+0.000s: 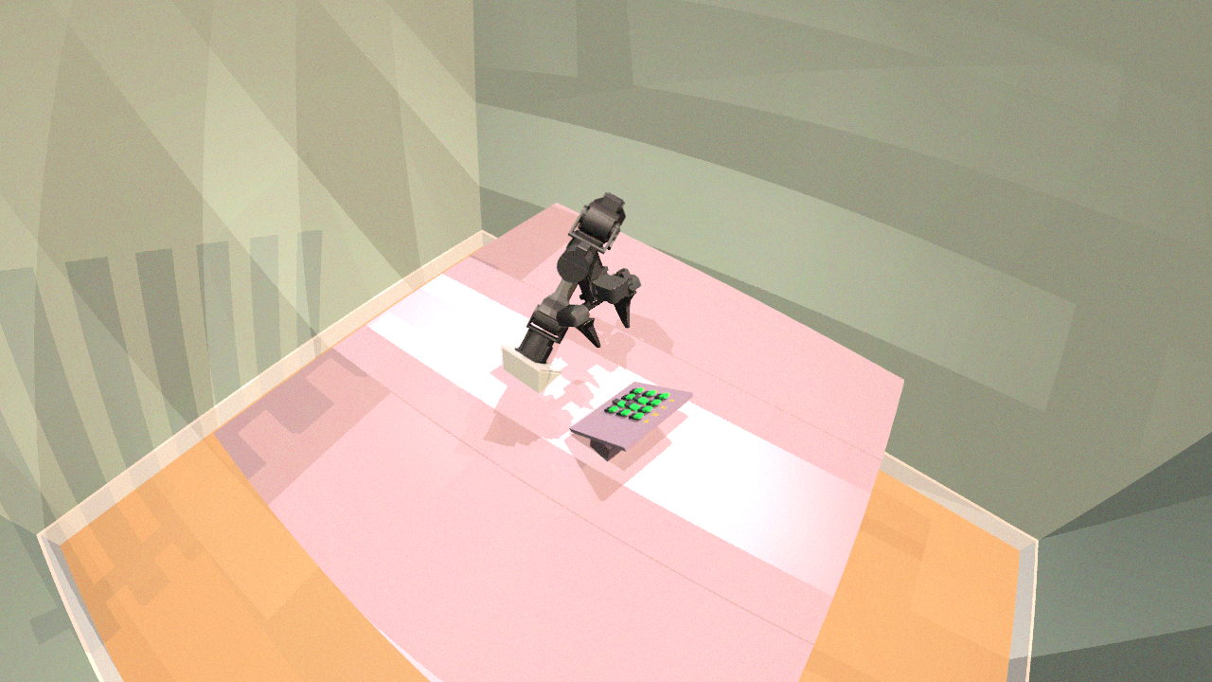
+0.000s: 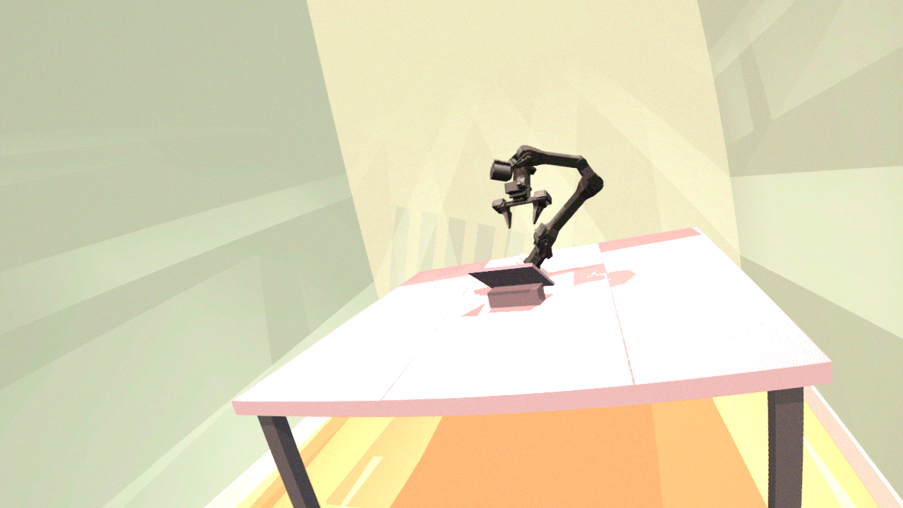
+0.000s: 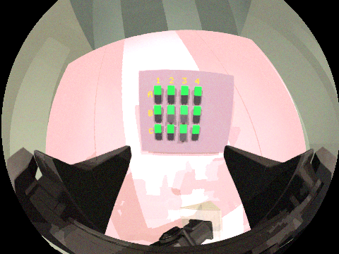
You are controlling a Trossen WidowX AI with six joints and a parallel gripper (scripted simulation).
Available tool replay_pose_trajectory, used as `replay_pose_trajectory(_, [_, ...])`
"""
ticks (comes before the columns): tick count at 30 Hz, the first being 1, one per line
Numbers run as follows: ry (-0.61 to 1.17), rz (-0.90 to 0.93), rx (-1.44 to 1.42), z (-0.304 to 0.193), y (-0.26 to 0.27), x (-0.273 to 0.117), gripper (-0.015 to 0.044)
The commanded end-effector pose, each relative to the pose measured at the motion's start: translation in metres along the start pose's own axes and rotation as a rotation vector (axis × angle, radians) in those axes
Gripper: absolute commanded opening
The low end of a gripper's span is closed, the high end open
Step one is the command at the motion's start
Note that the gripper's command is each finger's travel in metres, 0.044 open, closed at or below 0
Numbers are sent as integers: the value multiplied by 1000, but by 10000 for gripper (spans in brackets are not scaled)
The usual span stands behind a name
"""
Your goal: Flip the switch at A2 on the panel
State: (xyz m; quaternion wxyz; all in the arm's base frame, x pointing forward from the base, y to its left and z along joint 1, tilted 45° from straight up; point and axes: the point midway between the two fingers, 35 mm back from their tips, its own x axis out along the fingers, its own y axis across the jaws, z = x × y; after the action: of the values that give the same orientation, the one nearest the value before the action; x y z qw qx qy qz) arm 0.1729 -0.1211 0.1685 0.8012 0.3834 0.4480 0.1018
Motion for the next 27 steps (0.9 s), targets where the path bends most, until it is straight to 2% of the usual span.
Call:
replay_pose_trajectory(1, [1,-2,0,1,0,1,374])
replay_pose_trajectory(10, [-10,-30,4,49,8,82,137])
replay_pose_trajectory(15, [-14,-25,4,52,12,89,6])
replay_pose_trajectory(19, [-12,-25,4,52,12,91,0])
replay_pose_trajectory(23, [10,-24,3,53,11,122,0])
replay_pose_trajectory(27, [11,-24,3,53,11,124,0])
